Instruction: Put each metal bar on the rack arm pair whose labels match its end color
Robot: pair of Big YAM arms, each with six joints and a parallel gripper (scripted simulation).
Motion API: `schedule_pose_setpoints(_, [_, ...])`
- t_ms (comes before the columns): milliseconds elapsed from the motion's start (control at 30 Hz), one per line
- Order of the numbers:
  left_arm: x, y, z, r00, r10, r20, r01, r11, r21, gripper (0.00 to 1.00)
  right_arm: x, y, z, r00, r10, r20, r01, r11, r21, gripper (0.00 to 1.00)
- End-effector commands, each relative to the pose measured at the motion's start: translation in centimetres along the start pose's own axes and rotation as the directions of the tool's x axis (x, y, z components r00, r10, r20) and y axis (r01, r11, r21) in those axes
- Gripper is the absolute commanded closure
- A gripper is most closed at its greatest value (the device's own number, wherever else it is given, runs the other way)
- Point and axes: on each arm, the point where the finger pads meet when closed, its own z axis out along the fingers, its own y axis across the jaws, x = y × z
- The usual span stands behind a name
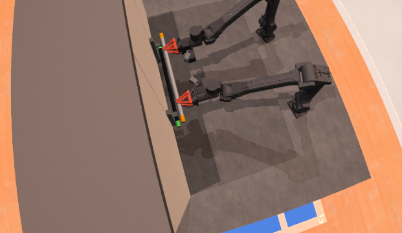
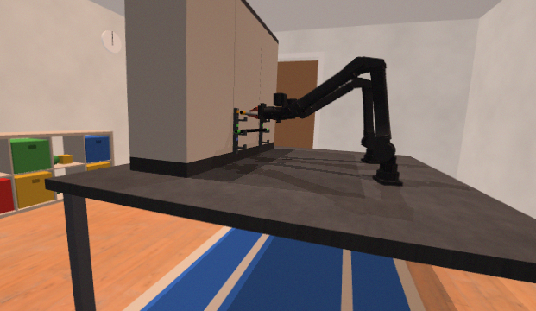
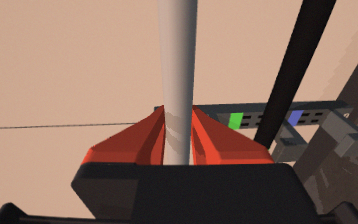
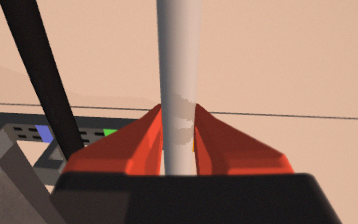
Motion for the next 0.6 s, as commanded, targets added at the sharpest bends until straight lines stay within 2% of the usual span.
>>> schedule_pose_setpoints(0, [0.4, 7.1, 1.9, 1.000, -0.014, -0.009, 0.012, 0.993, -0.119, 1.00, 0.5, -5.2, 1.5, 1.000, 0.006, -0.009, -0.005, 0.996, 0.087, 1.00])
schedule_pose_setpoints(567, [0.4, 7.3, 3.1, 1.000, -0.014, -0.009, 0.012, 0.993, -0.119, 1.00, 0.5, -5.3, 2.8, 1.000, 0.006, -0.009, -0.005, 0.996, 0.087, 1.00])
